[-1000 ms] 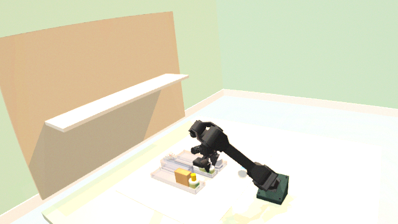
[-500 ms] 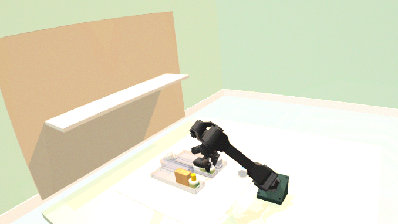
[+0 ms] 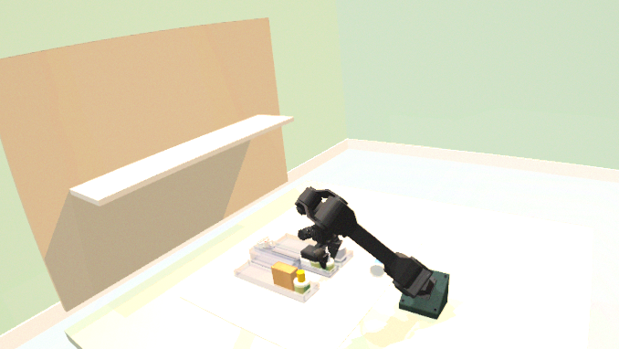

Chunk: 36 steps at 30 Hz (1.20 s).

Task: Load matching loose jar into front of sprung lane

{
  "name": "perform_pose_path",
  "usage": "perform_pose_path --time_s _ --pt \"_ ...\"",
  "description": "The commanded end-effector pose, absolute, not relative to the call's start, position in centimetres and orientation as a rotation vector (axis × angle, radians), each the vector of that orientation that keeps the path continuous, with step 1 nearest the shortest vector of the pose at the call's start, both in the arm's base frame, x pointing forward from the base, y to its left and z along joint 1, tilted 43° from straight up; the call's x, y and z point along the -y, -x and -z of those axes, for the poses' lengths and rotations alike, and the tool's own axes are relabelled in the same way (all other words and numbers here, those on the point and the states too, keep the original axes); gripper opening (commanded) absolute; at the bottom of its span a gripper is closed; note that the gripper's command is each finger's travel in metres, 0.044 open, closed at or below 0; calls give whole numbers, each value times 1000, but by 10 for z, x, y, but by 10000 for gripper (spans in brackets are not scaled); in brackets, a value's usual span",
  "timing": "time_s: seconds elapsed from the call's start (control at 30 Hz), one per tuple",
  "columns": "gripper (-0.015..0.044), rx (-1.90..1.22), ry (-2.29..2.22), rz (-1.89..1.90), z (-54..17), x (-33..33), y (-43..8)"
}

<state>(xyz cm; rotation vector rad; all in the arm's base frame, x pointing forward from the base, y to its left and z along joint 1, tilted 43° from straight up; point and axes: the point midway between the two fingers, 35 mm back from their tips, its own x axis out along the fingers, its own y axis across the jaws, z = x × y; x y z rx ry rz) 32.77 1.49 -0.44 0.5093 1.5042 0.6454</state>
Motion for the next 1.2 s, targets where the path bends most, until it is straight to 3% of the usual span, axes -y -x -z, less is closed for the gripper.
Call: perform_pose_path --time_s 0.0,0.2,0.23,0.7,1.17 --pt "131 -1503 -506 -649 4 -15 -328" --pt "289 -1503 -506 -649 4 -15 -328" --pt "294 -1503 -506 -649 4 -15 -328" --pt "294 -1503 -505 -648 -10 0 -325" --pt "294 -1506 -505 -646 -9 6 -278"
